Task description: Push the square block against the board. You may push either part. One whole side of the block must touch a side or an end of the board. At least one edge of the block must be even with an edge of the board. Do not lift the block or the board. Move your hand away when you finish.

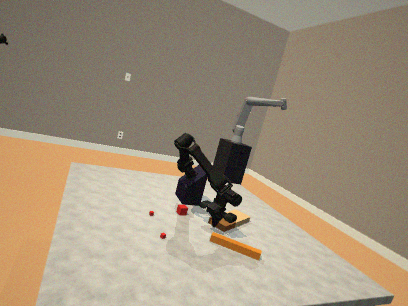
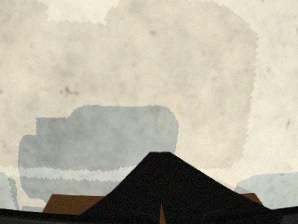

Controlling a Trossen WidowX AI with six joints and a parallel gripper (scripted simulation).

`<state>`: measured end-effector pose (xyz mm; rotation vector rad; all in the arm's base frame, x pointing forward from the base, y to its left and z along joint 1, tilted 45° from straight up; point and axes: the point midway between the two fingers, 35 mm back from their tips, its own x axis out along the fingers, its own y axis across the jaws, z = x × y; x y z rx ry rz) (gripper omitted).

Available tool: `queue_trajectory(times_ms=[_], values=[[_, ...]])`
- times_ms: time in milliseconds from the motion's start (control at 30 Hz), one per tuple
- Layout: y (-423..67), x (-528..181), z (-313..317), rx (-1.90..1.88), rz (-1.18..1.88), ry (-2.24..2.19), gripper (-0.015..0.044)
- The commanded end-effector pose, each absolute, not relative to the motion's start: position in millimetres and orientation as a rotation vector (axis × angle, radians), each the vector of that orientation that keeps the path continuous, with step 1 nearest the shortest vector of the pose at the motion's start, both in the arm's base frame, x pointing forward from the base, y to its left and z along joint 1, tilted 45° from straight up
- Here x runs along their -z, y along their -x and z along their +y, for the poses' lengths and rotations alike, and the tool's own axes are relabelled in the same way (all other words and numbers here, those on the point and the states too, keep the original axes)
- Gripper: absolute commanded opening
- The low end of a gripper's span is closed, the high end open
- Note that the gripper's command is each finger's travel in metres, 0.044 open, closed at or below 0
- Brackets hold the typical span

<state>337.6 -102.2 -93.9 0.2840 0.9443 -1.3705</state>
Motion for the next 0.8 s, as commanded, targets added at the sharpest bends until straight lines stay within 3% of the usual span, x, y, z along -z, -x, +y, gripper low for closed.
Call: queue_trajectory(times_ms=[0,767], values=[[-337.1,96.0,-99.4,1.370,0.940,-0.287,0.0000],[-337.7,97.3,-97.9,1.369,0.940,-0.288,0.0000]])
